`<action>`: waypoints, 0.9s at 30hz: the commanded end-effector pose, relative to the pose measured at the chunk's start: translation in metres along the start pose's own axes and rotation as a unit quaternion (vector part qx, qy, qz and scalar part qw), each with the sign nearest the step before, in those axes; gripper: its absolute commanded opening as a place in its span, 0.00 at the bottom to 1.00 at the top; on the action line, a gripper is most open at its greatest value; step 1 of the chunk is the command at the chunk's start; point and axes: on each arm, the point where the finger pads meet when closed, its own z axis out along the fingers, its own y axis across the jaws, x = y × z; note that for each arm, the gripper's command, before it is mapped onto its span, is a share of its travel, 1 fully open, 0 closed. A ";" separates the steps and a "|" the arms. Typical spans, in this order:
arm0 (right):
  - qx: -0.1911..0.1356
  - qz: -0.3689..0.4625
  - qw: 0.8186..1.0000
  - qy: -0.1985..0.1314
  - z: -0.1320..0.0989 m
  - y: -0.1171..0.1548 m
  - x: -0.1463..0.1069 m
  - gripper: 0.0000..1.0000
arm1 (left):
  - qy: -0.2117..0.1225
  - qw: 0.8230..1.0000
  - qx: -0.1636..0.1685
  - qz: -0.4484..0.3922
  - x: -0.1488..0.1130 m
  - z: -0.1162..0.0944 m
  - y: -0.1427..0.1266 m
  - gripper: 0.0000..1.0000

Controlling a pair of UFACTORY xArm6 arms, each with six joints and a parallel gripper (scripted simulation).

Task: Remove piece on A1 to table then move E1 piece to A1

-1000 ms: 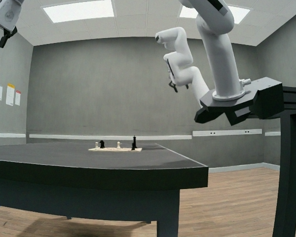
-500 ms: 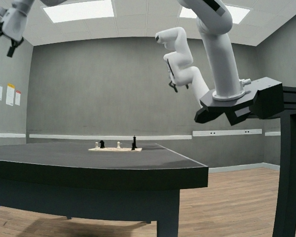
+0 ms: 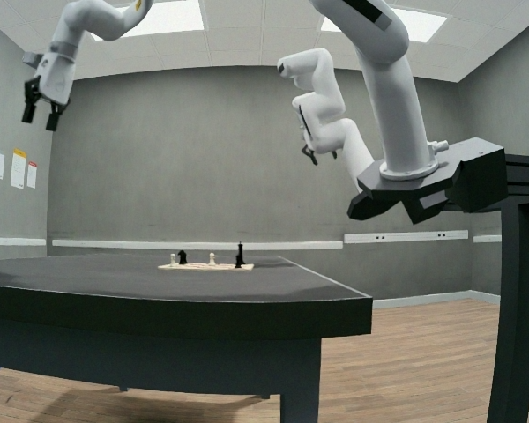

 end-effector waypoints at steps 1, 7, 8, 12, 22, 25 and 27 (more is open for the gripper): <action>0.000 0.000 1.000 0.002 -0.002 0.000 0.001 1.00 | -0.010 1.000 -0.002 -0.005 -0.008 0.008 0.040 1.00; 0.000 0.000 1.000 0.002 -0.002 0.000 0.001 1.00 | -0.025 1.000 -0.002 -0.010 -0.026 0.019 0.093 1.00; 0.000 0.000 1.000 0.002 -0.002 0.000 0.001 1.00 | -0.028 1.000 -0.002 -0.011 -0.030 0.021 0.101 1.00; 0.000 0.000 1.000 0.002 -0.002 0.000 0.001 1.00 | -0.037 0.999 0.000 -0.014 -0.044 0.027 0.135 1.00; 0.000 0.000 1.000 0.002 -0.002 0.000 0.001 1.00 | -0.053 0.998 0.010 -0.019 -0.083 0.037 0.210 1.00; 0.000 0.000 1.000 0.002 -0.002 0.000 0.001 1.00 | -0.057 0.998 0.015 -0.020 -0.098 0.040 0.233 1.00; 0.000 0.000 1.000 0.002 -0.002 0.000 0.001 1.00 | -0.060 0.998 0.019 -0.021 -0.109 0.042 0.248 1.00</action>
